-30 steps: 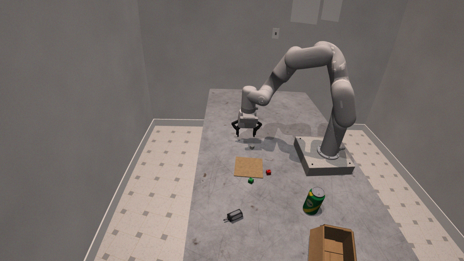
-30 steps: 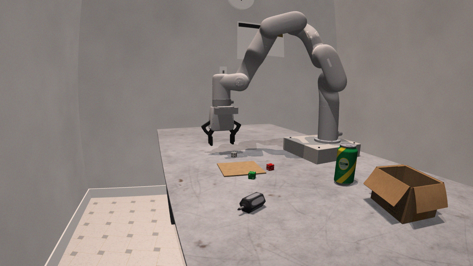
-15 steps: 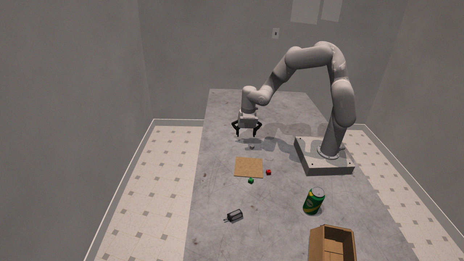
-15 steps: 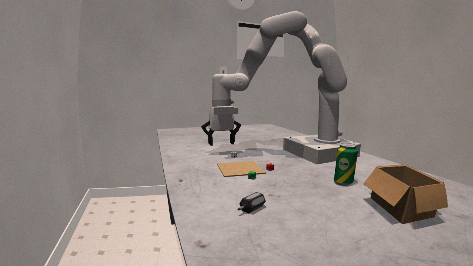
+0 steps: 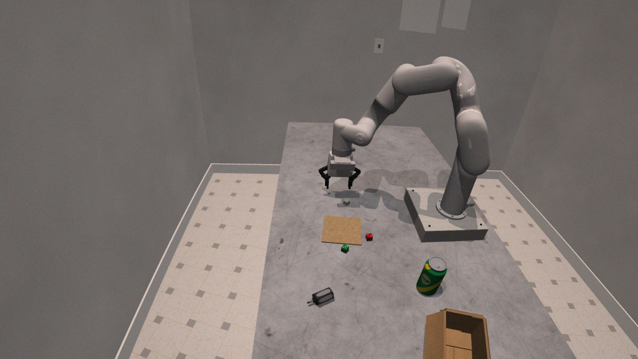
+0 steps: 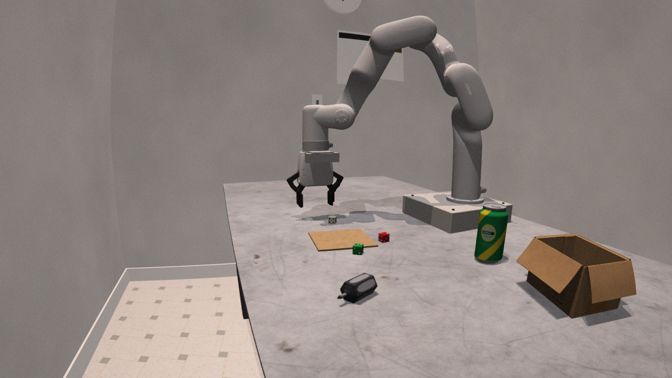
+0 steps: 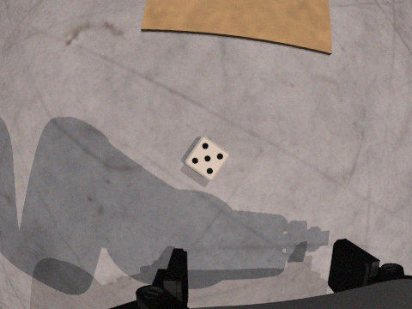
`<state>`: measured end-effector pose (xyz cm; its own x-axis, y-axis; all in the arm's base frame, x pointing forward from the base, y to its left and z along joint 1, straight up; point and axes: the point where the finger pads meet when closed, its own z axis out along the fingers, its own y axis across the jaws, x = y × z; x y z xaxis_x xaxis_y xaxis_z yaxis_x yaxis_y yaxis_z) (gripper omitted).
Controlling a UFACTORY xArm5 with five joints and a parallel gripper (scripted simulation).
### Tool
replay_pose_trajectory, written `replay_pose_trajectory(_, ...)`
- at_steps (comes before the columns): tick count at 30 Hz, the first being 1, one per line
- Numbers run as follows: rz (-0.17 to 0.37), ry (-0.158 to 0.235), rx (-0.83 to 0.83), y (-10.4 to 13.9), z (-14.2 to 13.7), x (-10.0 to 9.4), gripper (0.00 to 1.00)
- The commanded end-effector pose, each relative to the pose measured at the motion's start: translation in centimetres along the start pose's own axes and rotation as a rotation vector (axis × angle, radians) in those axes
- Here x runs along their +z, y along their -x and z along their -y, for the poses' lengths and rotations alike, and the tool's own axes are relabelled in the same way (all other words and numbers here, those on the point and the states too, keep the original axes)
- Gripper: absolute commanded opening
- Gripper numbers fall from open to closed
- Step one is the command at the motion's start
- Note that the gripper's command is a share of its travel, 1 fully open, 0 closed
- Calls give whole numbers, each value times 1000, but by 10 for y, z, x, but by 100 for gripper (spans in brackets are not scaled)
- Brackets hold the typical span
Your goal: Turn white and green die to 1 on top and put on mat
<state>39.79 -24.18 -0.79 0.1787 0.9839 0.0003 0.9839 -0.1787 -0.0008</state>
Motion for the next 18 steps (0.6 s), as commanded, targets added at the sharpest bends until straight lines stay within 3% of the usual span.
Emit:
replay_pose_trajectory(1,1,3,0,-13,3,-1,100)
replay_pose_trajectory(6,1,3,0,-44,13,-1,100)
replay_pose_trajectory(11,1,3,0,-91,27,-1,100)
replay_pose_trajectory(13,1,3,0,-91,27,-1,100)
replay_pose_trajectory(18,0,3,0,-135,41,-1,100)
